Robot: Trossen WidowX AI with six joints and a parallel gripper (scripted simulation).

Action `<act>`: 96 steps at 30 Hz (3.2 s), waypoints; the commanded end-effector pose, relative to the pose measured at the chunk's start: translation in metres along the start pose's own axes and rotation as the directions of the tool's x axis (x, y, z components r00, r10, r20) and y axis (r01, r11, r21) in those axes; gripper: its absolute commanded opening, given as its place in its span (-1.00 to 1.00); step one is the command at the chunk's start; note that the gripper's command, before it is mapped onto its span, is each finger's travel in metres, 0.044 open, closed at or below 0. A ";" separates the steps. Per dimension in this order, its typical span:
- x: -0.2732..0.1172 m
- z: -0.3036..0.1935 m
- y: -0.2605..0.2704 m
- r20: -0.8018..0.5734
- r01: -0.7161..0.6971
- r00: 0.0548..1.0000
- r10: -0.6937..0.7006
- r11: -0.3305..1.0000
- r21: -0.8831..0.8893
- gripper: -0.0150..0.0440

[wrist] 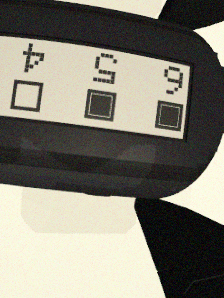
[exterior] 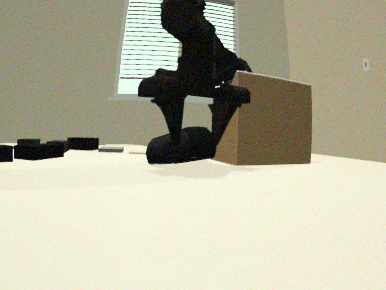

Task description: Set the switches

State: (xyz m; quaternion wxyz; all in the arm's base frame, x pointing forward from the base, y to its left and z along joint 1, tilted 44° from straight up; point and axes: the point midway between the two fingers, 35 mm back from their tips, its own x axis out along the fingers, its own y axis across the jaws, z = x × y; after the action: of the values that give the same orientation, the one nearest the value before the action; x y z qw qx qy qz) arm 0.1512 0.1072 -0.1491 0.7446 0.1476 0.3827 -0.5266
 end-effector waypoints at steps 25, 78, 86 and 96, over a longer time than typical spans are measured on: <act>-0.022 0.010 0.001 -0.003 -0.007 1.000 0.007 1.000 0.005 0.65; -0.054 0.040 0.001 -0.002 -0.006 1.000 0.006 1.000 0.005 0.65; -0.058 0.045 0.001 -0.002 -0.006 1.000 0.006 1.000 0.005 0.65; -0.062 0.052 0.001 -0.002 -0.006 1.000 0.006 1.000 0.004 0.65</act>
State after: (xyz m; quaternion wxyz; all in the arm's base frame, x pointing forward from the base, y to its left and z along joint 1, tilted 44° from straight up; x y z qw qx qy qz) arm 0.1624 0.1175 -0.0738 0.7422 0.1530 0.3834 -0.5280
